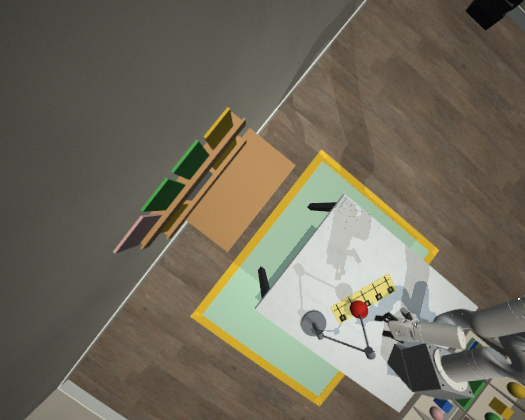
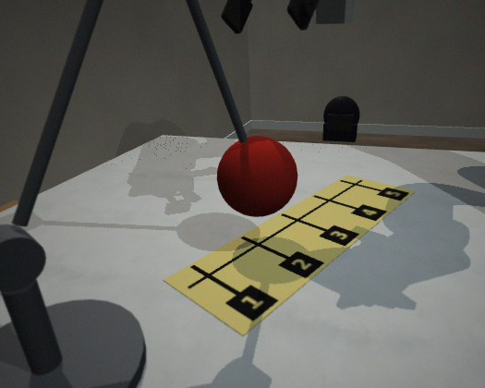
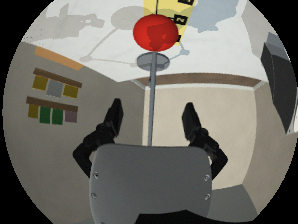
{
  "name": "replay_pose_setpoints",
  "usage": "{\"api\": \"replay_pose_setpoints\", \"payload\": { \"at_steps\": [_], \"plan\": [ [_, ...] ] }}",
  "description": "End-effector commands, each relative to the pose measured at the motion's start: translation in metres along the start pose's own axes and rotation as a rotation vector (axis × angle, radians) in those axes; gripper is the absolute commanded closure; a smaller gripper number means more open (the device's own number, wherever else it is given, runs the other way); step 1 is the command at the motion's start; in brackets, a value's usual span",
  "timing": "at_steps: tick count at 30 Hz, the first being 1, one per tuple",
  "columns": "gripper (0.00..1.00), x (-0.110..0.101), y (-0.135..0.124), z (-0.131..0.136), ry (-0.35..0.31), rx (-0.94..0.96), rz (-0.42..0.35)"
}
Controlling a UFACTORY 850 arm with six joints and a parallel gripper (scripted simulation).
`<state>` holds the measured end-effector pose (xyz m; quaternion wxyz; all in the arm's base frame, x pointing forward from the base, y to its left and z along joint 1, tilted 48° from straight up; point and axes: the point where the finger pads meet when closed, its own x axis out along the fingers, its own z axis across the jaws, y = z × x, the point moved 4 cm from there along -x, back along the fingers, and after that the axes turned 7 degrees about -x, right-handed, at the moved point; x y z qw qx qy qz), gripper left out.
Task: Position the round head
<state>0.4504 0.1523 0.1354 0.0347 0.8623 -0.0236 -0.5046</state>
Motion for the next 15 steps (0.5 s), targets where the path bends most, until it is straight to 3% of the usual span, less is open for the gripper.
{"api": "replay_pose_setpoints", "payload": {
  "at_steps": [1, 15],
  "plan": [
    [0.00, 0.015, 0.000, -0.001, 0.003, 0.000, -0.004],
    [0.00, 0.041, 0.000, 0.000, 0.001, 0.000, 0.000]
  ]
}}
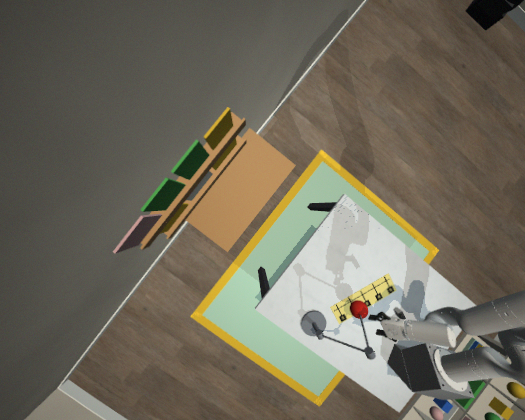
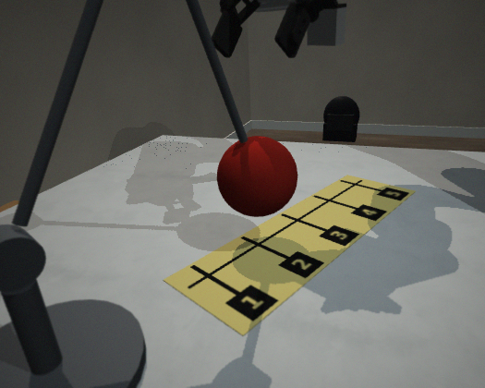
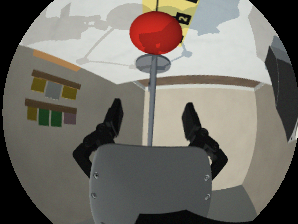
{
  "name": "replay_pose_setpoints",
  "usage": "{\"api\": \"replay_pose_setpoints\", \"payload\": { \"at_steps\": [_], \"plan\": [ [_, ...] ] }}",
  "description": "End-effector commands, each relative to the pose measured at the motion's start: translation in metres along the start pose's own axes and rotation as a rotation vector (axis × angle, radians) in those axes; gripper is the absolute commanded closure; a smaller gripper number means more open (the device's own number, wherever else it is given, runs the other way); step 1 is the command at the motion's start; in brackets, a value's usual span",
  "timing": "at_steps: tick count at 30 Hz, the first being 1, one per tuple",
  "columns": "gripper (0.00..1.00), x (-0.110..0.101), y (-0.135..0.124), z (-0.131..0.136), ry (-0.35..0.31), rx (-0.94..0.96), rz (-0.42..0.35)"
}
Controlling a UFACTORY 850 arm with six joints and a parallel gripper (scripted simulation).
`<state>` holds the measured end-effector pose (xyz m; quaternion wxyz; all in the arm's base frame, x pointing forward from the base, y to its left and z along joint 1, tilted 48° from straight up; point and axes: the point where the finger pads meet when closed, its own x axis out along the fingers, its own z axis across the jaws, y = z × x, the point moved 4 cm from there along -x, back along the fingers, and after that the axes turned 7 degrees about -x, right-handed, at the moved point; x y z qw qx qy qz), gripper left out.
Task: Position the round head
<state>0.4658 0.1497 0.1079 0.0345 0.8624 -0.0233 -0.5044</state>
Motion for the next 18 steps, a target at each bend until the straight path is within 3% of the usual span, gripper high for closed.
{"api": "replay_pose_setpoints", "payload": {
  "at_steps": [1, 18],
  "plan": [
    [0.00, 0.012, 0.000, -0.001, 0.000, -0.001, 0.001],
    [0.00, 0.046, 0.000, 0.000, -0.001, -0.001, 0.003]
  ]
}}
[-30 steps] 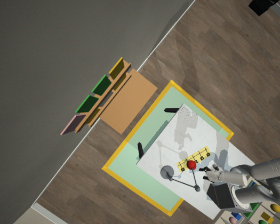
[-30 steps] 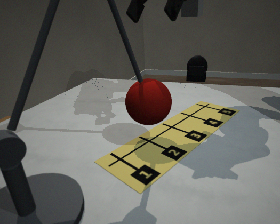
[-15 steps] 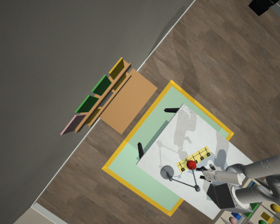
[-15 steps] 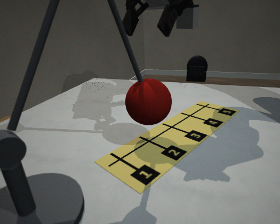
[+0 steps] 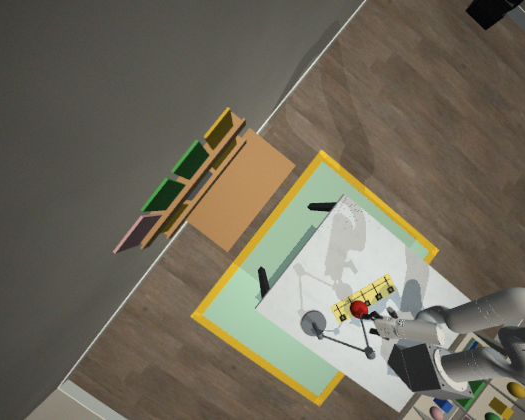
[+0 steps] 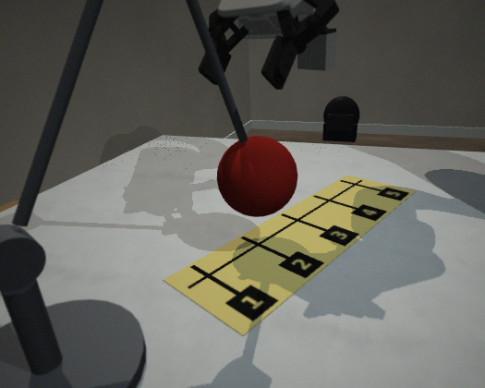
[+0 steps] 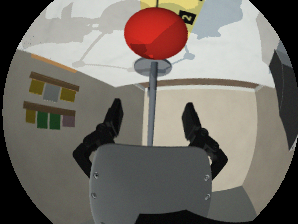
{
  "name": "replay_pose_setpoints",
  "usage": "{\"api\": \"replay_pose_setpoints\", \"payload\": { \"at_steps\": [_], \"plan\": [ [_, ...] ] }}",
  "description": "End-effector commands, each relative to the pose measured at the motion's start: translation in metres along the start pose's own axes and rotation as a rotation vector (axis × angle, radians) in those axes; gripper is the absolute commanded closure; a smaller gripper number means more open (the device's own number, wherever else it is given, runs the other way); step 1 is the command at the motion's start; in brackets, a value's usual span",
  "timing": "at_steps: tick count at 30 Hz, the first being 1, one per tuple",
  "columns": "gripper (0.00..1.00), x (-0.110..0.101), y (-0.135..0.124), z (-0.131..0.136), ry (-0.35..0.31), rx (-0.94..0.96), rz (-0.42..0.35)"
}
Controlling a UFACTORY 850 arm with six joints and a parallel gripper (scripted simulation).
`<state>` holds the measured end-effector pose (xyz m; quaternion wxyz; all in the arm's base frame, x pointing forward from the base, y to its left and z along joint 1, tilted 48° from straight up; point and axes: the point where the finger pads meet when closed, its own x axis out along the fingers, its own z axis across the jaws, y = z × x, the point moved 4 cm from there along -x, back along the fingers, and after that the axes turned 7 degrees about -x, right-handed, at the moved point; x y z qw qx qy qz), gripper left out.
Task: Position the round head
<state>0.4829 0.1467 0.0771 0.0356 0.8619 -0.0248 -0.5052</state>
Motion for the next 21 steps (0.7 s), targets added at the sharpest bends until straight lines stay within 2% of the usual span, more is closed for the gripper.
{"api": "replay_pose_setpoints", "payload": {
  "at_steps": [1, 21],
  "plan": [
    [0.00, 0.012, 0.000, -0.001, 0.001, 0.000, 0.000],
    [0.00, 0.031, -0.001, -0.001, 0.003, 0.000, -0.002]
  ]
}}
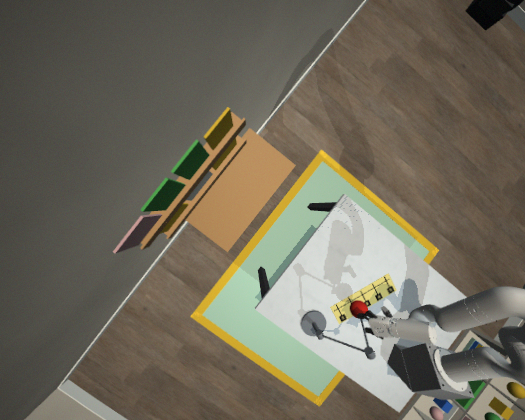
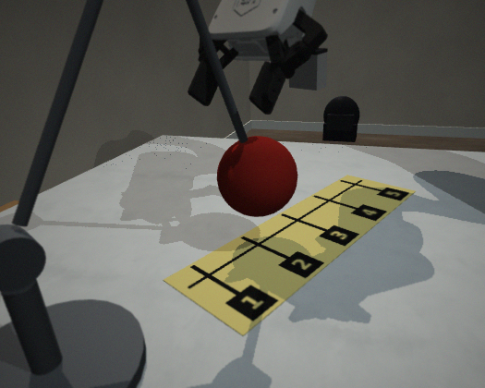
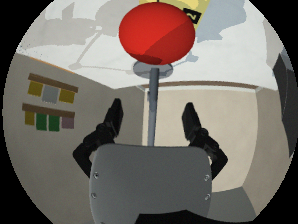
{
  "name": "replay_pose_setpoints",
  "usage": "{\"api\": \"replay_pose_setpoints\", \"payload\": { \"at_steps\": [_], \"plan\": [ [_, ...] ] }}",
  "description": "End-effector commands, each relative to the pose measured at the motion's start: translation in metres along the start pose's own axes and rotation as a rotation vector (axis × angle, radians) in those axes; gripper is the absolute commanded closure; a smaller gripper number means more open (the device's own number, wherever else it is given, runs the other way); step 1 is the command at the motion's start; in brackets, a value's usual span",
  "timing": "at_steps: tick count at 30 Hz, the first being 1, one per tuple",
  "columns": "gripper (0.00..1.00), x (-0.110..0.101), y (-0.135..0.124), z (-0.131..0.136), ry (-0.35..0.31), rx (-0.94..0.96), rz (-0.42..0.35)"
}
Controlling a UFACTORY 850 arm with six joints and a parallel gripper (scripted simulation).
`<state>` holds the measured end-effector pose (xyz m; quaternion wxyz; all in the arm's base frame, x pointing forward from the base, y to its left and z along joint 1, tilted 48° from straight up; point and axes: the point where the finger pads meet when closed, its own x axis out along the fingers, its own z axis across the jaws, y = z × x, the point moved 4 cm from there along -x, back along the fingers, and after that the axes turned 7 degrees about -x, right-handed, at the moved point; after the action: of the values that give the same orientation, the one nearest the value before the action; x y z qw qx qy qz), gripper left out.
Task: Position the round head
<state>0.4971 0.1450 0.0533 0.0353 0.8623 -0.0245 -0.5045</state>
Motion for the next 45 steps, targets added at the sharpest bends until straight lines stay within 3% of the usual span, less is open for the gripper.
{"api": "replay_pose_setpoints", "payload": {
  "at_steps": [1, 2, 35, 45],
  "plan": [
    [0.00, 0.003, -0.001, -0.001, 0.001, 0.000, -0.001],
    [1.00, 0.003, -0.001, -0.001, 0.001, 0.000, -0.001],
    [1.00, 0.001, 0.000, -0.001, 0.001, 0.000, -0.001],
    [1.00, -0.010, 0.020, 0.002, 0.001, 0.000, -0.001]
  ]
}}
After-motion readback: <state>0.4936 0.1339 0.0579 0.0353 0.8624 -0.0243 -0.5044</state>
